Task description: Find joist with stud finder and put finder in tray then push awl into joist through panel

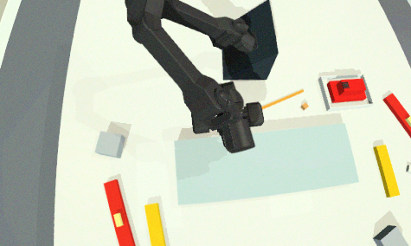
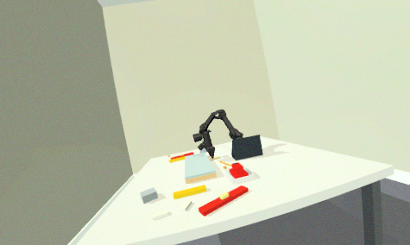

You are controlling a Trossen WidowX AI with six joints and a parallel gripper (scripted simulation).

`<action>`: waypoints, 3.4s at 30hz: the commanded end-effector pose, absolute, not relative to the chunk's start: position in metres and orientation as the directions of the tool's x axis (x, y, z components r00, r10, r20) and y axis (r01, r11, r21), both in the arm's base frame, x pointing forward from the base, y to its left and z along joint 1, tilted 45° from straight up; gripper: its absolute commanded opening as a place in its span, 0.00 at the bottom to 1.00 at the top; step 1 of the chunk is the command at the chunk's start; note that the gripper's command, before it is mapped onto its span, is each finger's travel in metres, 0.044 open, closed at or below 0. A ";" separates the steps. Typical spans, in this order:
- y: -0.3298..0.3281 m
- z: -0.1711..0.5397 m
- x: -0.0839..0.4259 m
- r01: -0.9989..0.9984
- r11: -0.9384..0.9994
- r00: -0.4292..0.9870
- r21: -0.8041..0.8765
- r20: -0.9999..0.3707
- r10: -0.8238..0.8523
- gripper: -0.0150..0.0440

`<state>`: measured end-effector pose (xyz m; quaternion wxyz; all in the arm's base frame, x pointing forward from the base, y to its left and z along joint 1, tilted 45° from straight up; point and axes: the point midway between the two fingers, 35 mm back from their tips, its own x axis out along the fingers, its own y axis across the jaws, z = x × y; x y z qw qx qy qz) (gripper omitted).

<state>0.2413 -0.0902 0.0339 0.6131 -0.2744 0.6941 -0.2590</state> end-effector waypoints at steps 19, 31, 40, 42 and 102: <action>-0.104 0.021 0.237 -0.074 0.710 -0.104 -0.701 -0.702 -0.704 0.69; -0.104 0.021 0.237 -0.074 0.710 -0.104 -0.701 -0.702 -0.704 0.32; -0.080 0.041 0.244 -0.075 0.717 -0.100 -0.693 -0.710 -0.697 0.25; -0.071 0.049 0.246 -0.075 0.719 -0.100 -0.691 -0.712 -0.695 0.25; 0.057 0.125 0.341 -0.038 0.715 0.723 -0.698 -0.513 -0.463 0.25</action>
